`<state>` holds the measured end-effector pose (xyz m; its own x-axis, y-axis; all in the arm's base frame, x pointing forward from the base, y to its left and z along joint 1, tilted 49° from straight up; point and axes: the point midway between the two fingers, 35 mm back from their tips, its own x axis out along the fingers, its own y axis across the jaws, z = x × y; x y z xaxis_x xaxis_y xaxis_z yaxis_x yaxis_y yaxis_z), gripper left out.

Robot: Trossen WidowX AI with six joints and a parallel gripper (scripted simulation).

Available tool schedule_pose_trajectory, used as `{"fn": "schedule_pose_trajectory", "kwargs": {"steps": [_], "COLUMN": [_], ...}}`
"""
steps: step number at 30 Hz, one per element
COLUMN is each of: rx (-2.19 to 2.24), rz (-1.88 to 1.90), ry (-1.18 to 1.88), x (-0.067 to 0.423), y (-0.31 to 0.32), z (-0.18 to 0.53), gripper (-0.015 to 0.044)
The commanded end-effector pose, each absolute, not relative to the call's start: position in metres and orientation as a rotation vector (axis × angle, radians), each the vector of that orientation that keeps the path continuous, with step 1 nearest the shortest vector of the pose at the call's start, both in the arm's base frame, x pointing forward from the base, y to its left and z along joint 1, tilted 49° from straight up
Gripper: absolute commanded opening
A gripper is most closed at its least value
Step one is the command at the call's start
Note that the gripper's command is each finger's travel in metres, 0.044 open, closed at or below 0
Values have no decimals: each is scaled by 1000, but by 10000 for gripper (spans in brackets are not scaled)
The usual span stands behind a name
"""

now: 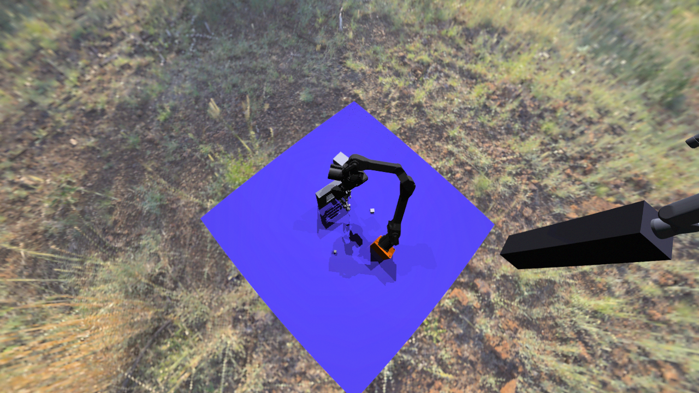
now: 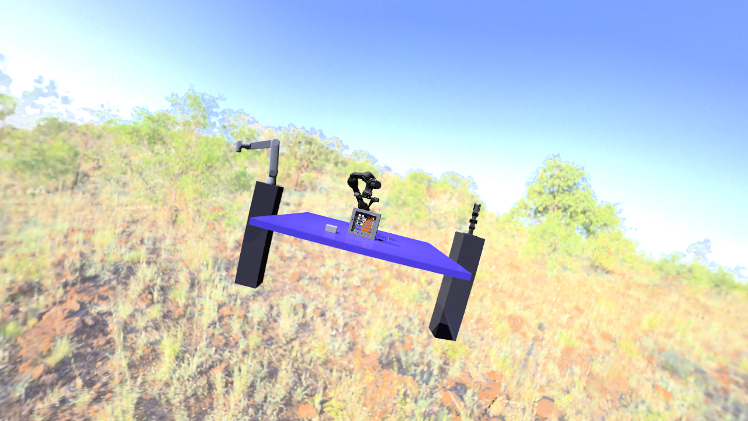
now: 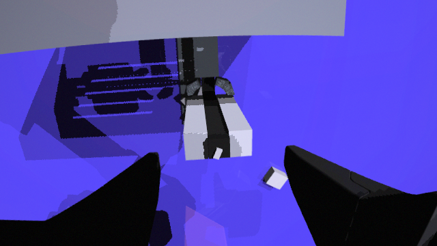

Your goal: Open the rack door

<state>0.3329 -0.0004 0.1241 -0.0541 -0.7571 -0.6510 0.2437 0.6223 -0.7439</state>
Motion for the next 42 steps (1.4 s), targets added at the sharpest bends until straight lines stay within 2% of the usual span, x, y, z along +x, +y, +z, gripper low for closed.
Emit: {"fn": "schedule_pose_trajectory", "kwargs": {"steps": [1, 35, 42], "rx": [-479, -450, -450], "rz": [-865, -867, -867], "ry": [1410, 1458, 1458], "x": [333, 327, 327], "y": [-6, -46, -46], "z": [118, 84, 84], "gripper": [284, 284, 100]}}
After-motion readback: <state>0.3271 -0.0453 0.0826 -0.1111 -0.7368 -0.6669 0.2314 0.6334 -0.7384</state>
